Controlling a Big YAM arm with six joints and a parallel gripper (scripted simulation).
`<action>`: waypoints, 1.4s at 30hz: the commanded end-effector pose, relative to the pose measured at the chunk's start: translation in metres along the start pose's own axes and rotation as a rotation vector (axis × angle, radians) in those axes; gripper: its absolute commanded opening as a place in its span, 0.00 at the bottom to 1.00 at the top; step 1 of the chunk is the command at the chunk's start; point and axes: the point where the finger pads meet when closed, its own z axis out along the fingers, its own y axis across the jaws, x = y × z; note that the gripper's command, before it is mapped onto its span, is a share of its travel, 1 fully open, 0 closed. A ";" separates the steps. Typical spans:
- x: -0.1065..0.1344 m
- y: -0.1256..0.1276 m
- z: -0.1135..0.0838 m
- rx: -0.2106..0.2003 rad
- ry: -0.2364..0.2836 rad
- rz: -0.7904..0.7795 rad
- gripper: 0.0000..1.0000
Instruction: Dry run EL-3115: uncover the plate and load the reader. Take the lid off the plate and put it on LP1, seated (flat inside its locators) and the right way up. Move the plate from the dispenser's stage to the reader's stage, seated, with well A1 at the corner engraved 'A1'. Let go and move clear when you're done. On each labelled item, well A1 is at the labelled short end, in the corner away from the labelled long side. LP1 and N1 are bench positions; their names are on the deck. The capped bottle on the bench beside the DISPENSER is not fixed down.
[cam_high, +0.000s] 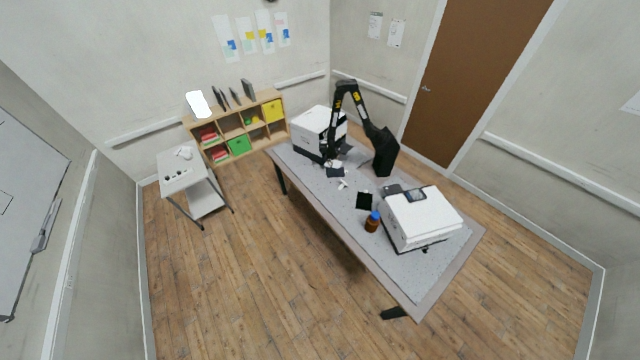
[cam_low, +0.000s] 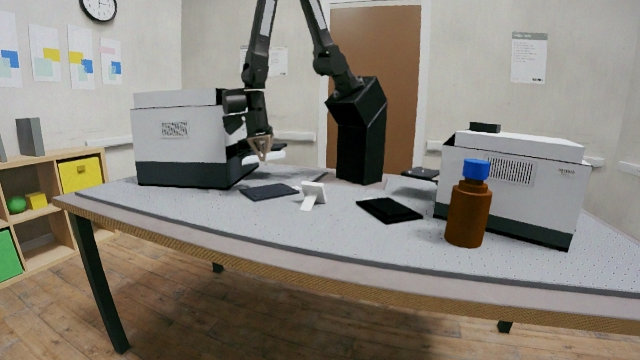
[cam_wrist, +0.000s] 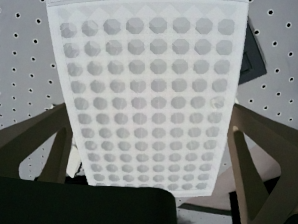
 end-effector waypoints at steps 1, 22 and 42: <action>0.000 -0.006 -0.009 0.000 -0.005 0.066 0.86; 0.007 -0.040 -0.024 0.007 -0.003 0.251 0.86; 0.012 -0.061 -0.035 -0.004 -0.006 0.456 0.86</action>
